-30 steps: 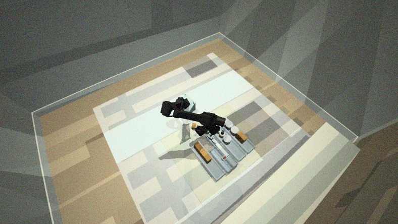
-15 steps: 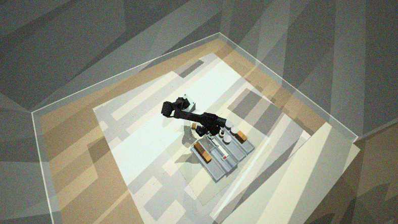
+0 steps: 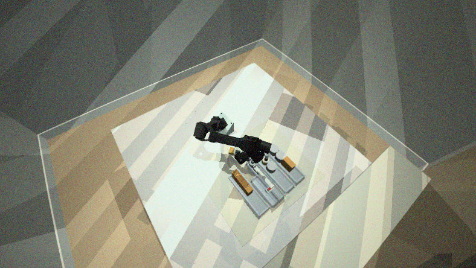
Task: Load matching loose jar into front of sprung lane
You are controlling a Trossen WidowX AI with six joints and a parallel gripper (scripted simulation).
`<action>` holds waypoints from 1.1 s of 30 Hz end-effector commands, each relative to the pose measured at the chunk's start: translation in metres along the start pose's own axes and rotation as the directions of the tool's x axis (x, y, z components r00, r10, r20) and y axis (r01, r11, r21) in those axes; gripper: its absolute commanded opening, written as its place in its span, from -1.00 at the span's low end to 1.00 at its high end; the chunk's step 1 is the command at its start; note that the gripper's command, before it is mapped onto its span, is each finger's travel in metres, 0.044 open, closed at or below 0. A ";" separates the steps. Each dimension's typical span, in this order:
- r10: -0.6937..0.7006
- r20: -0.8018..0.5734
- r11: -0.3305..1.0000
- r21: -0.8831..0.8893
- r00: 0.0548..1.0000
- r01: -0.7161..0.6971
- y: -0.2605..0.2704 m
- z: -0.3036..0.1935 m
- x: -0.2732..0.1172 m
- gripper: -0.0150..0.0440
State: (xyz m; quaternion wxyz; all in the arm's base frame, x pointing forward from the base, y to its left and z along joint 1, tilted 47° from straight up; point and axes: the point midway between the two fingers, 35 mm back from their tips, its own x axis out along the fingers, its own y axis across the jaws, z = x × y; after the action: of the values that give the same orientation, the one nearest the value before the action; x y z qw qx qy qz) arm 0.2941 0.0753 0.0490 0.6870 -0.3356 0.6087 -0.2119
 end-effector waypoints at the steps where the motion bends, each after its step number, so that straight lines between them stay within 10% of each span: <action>1: 0.000 0.014 1.000 0.008 1.000 0.000 0.000 0.007 -0.001 -0.49; 33: 0.000 0.015 1.000 0.009 1.000 0.000 -0.001 0.021 -0.001 -0.49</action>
State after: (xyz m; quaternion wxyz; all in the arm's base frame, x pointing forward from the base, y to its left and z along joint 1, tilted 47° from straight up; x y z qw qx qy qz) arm 0.3080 0.0784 0.0493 0.6869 -0.3343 0.6100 -0.2108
